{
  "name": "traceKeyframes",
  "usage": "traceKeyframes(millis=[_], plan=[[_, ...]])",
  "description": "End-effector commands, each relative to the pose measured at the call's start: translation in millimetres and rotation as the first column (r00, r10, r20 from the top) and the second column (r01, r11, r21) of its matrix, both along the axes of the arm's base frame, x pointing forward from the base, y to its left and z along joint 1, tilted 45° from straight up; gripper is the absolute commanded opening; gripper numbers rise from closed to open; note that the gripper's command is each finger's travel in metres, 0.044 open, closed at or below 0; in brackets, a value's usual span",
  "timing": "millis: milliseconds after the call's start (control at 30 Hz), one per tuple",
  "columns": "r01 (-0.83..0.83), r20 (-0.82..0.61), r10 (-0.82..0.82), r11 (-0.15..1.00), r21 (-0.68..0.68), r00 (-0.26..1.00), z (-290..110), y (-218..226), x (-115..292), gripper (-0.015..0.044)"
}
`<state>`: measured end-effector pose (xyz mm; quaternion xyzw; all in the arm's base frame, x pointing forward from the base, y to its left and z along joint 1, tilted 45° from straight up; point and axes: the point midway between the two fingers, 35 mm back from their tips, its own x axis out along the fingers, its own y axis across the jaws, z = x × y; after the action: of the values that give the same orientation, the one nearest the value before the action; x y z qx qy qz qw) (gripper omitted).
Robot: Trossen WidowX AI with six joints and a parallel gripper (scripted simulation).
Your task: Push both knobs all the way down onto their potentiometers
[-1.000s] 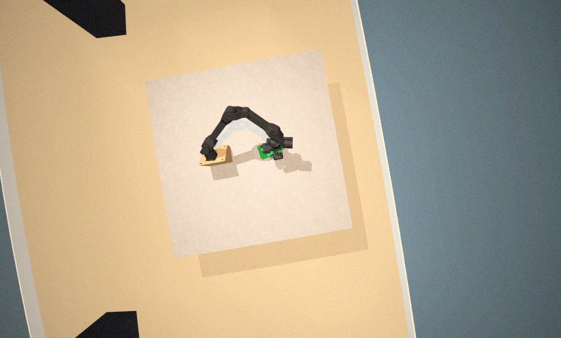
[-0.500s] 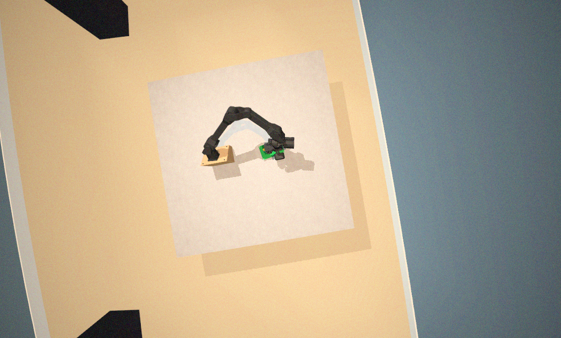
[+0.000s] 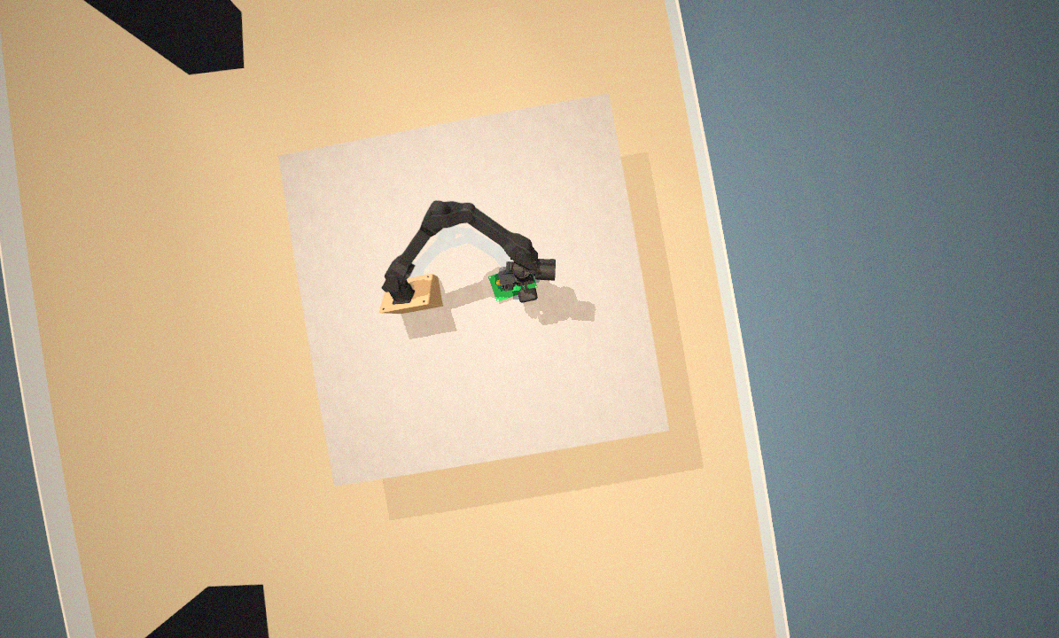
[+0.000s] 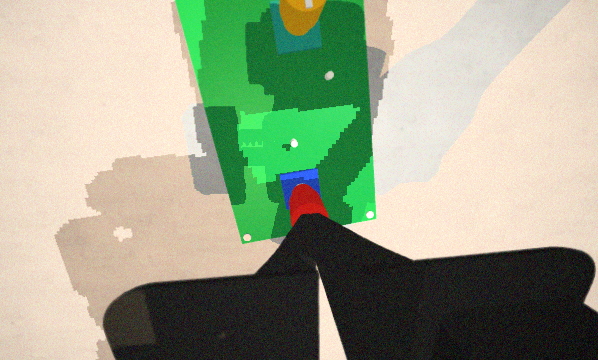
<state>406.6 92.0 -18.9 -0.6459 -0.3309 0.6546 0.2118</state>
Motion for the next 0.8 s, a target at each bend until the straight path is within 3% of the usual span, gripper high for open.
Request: traceKeyframes(millis=[0, 767], plan=[[-0.003, -0.001, 0.003, 1.0, 0.001, 1.0, -1.9, 3.2, -0.6, 0.0], [-0.003, -0.001, 0.003, 1.0, 0.001, 1.0, -3.8, 5.1, -0.8, 0.0]])
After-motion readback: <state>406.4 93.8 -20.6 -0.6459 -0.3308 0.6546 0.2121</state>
